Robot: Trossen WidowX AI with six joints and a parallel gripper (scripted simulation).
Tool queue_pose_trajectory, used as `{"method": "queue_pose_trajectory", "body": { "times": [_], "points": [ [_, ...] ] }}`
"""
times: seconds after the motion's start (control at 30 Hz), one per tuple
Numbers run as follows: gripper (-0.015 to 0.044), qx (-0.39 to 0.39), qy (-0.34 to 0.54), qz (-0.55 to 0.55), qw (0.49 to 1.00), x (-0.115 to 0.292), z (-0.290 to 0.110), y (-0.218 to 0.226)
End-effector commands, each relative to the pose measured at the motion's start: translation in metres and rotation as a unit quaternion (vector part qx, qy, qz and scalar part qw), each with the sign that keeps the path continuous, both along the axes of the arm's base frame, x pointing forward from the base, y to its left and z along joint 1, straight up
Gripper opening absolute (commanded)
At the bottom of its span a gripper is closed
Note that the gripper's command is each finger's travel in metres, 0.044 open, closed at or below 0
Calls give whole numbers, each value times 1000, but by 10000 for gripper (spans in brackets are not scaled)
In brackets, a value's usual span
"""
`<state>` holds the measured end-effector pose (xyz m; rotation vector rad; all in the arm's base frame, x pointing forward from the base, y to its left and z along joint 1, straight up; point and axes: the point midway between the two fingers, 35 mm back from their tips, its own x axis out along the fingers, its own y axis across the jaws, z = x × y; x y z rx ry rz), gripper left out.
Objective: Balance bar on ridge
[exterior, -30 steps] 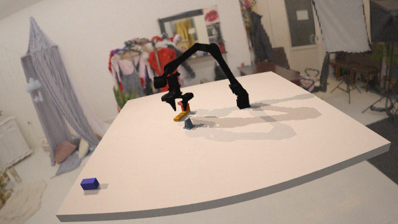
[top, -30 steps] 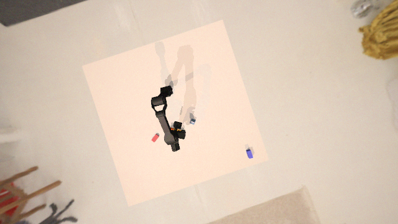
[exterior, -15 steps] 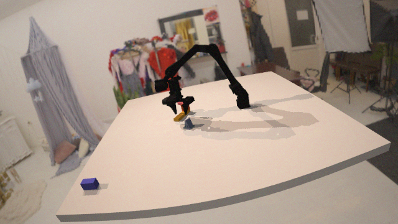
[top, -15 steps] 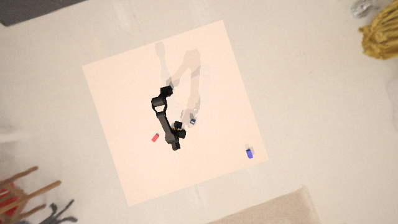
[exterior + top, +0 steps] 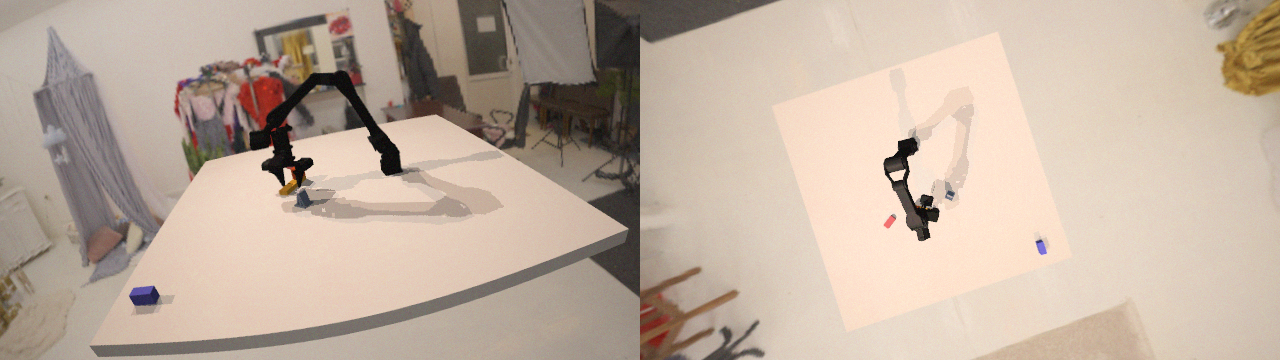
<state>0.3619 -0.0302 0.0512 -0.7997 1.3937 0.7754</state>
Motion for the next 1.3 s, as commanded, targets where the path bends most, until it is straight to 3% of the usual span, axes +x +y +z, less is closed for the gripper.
{"method": "queue_pose_trajectory", "body": {
  "times": [0.0, 0.2, 0.43, 0.57, 1.27],
  "points": [
    [315, -2, -1, 2, 1000, 0, 0, -1],
    [157, 0, 0, 0, 1000, 0, 0, 0],
    [111, 0, 0, 0, 1000, 0, 0, 0],
    [6, 0, 0, 0, 1000, 1, 6, 0],
    [0, -1, -1, 1, 1000, 2, 60, -1]
  ]
}}
